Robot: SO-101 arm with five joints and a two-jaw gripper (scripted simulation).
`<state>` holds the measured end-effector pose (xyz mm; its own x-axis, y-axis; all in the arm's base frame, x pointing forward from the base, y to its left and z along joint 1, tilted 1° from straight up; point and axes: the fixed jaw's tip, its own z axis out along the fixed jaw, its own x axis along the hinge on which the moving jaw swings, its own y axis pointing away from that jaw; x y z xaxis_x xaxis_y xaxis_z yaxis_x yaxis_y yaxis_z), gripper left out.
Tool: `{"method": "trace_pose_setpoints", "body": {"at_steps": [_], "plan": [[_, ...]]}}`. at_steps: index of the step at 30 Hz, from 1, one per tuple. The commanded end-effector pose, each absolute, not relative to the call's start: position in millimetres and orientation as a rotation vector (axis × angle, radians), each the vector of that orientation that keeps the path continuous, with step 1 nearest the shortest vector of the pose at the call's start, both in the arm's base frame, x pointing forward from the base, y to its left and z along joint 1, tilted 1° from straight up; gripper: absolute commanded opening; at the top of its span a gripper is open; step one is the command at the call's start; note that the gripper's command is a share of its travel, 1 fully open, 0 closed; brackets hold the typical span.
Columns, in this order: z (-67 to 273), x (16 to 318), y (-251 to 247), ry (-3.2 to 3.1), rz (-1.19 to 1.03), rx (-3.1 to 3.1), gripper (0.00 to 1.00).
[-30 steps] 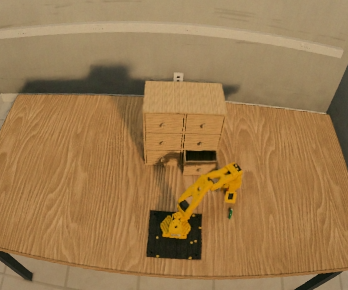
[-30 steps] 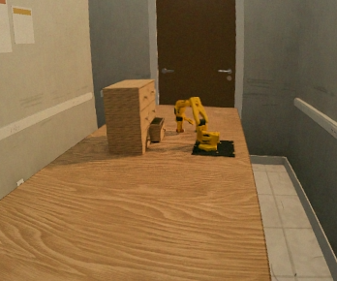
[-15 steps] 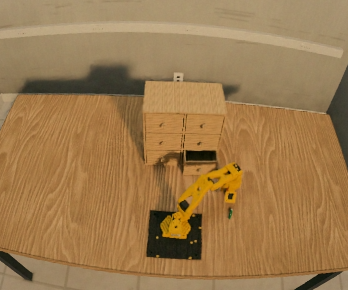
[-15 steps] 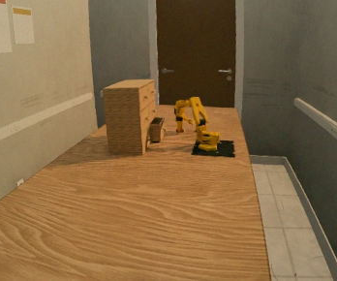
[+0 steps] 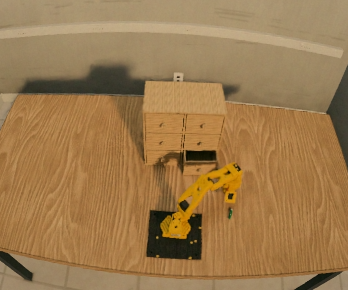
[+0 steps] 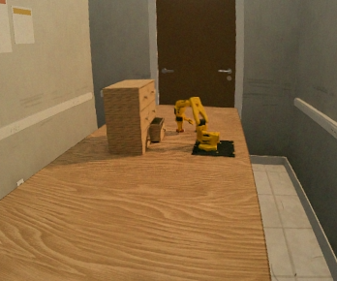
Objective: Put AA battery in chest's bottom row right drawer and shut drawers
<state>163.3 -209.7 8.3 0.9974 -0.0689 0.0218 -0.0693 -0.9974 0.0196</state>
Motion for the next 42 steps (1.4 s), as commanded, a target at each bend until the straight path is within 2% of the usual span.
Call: {"method": "trace_pose_setpoints", "body": {"at_steps": [1, 28, 42], "plan": [[3.6, 161.0, -209.0, -0.108, 0.018, 3.126, 0.12], [3.6, 161.0, -209.0, -0.108, 0.018, 3.126, 0.00], [3.6, 161.0, -209.0, -0.108, 0.018, 3.126, 0.00]]}}
